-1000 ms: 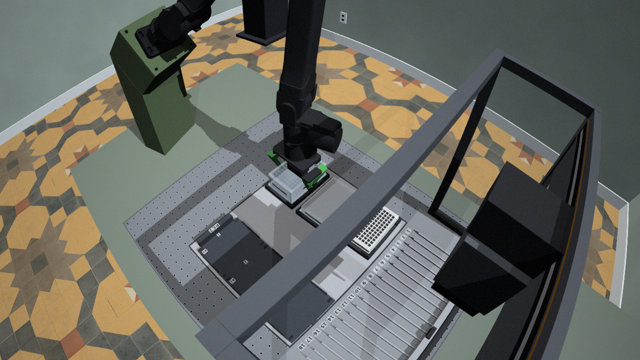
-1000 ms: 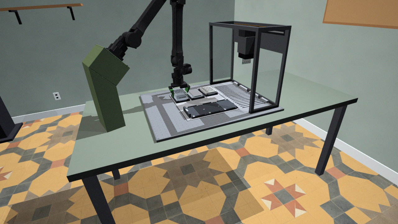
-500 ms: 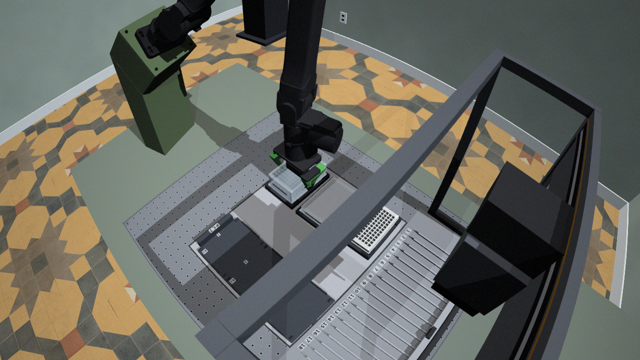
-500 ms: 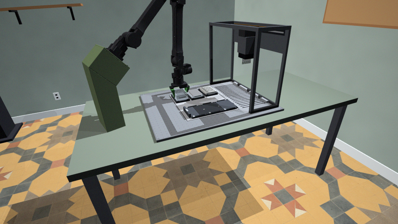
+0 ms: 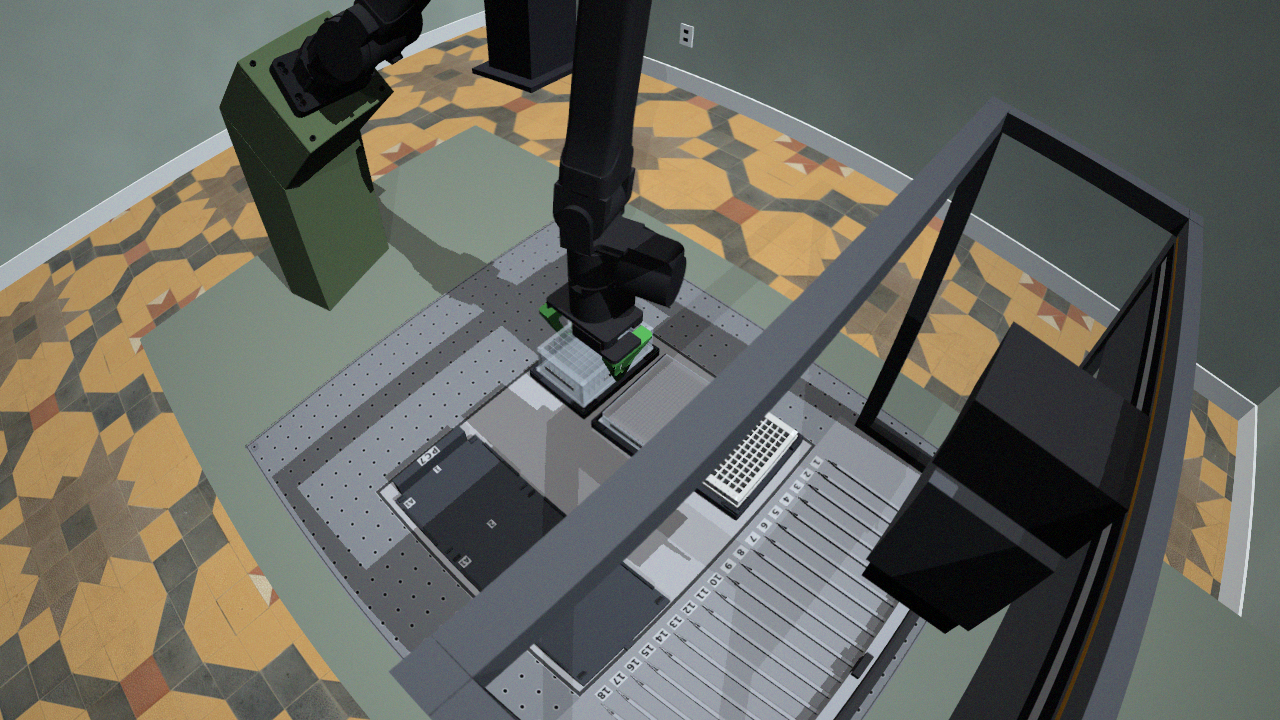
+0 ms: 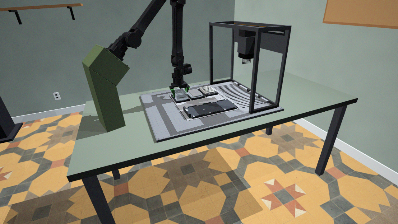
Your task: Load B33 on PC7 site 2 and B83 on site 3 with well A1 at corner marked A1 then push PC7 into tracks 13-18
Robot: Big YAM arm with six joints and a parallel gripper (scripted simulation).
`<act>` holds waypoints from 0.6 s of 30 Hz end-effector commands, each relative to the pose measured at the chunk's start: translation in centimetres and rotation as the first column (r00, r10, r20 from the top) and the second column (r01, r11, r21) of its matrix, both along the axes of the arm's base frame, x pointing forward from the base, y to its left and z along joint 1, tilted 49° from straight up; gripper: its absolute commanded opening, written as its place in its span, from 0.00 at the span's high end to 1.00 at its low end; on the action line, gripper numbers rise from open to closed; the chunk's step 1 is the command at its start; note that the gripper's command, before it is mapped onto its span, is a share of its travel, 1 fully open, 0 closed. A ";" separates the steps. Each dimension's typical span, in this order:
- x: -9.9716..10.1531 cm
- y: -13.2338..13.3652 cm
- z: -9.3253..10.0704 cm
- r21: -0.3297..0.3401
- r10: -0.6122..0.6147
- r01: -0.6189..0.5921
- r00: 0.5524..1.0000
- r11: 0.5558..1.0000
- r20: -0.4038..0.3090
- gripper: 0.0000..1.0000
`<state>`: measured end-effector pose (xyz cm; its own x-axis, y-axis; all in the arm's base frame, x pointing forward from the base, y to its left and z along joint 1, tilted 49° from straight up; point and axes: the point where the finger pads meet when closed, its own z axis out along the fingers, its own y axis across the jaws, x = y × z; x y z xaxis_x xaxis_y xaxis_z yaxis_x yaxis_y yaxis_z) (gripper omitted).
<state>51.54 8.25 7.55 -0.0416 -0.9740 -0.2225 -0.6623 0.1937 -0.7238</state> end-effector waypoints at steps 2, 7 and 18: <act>-0.1 0.1 0.4 0.003 0.004 -0.004 1.000 1.000 0.010 1.00; -0.9 -0.1 1.1 -0.001 0.006 -0.006 1.000 1.000 0.010 1.00; -2.6 -0.3 2.7 0.000 0.007 -0.007 1.000 1.000 0.012 1.00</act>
<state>49.88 7.98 9.57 -0.0392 -0.9736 -0.2247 -0.6542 0.1950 -0.7307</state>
